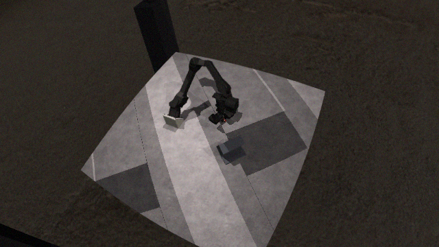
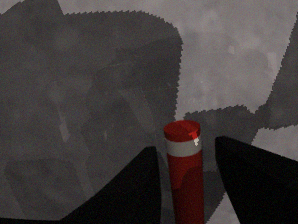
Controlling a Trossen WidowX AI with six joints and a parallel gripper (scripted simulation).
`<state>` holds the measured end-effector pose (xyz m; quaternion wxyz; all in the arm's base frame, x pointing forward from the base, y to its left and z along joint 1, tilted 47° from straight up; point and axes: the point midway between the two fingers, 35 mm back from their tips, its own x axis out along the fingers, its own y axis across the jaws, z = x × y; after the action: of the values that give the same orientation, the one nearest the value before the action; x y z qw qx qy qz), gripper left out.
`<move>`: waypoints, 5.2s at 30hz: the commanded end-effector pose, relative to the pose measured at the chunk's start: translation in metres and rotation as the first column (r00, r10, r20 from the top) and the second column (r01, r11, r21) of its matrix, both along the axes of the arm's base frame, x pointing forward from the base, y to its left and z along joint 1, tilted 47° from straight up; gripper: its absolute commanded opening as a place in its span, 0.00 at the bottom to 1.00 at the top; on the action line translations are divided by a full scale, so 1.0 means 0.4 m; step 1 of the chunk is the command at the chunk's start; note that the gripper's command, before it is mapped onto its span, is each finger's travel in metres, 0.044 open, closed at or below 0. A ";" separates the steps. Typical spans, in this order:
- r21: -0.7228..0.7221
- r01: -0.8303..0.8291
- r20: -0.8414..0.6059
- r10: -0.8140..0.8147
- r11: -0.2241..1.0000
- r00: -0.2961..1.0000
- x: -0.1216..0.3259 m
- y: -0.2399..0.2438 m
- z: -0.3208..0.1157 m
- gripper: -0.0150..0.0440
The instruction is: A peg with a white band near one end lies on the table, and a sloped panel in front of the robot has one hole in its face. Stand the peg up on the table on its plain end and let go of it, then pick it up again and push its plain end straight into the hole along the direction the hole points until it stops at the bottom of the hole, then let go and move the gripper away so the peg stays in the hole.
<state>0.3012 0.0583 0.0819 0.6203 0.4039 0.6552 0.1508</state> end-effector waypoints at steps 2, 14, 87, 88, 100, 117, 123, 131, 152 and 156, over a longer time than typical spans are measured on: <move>0.004 0.003 0.002 -0.003 1.000 1.000 0.001 0.001 0.002 0.44; 0.004 0.003 0.002 -0.003 1.000 1.000 0.001 0.001 0.002 0.34; -0.117 0.440 0.397 -0.365 0.890 0.842 -0.082 -0.034 0.071 0.34; -0.117 0.446 0.402 -0.369 0.887 0.838 -0.084 -0.034 0.072 0.34; -0.116 0.518 0.469 -0.413 0.848 0.781 -0.102 -0.035 0.082 0.34; -0.105 0.613 0.558 -0.464 0.783 0.688 -0.128 -0.032 0.093 0.34; -0.098 0.644 0.588 -0.478 0.758 0.652 -0.138 -0.030 0.096 0.34; -0.086 0.685 0.626 -0.495 0.724 0.602 -0.150 -0.028 0.100 0.34; -0.044 0.779 0.717 -0.523 0.625 0.460 -0.184 -0.017 0.107 0.34; -0.035 0.795 0.733 -0.526 0.605 0.432 -0.190 -0.014 0.108 0.34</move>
<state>0.2276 0.0525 0.1234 0.8773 0.4207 0.2066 -0.1029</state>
